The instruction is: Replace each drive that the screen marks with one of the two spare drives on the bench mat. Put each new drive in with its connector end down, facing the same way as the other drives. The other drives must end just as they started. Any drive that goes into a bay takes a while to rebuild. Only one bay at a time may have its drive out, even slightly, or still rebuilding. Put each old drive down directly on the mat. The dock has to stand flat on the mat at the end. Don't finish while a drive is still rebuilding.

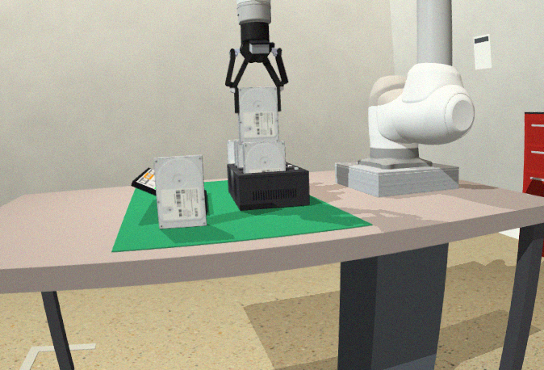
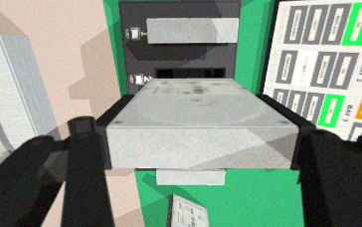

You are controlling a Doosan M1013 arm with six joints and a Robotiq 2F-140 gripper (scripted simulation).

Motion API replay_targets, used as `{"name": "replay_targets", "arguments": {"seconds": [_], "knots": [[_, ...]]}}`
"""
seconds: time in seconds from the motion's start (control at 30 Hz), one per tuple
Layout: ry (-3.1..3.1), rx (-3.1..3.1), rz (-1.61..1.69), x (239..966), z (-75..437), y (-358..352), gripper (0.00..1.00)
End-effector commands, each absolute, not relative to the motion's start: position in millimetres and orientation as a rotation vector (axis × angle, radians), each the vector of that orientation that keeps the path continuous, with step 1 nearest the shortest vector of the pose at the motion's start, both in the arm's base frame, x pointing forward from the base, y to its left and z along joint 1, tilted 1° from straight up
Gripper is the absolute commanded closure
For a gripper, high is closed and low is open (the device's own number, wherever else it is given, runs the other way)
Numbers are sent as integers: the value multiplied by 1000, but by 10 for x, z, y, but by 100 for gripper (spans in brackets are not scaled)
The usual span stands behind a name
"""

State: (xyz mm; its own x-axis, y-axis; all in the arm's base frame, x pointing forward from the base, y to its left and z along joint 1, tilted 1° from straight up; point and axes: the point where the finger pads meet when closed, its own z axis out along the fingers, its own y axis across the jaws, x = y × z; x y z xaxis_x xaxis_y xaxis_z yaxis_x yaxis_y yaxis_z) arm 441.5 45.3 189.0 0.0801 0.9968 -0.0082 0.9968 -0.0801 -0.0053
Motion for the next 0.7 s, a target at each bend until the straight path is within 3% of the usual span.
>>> {"name": "replay_targets", "arguments": {"seconds": [0.0, 0.67], "knots": [[2129, 2307, -14, 4419, 1978, 455, 90], [2129, 2307, -14, 4420, 2195, 456, 90]]}}
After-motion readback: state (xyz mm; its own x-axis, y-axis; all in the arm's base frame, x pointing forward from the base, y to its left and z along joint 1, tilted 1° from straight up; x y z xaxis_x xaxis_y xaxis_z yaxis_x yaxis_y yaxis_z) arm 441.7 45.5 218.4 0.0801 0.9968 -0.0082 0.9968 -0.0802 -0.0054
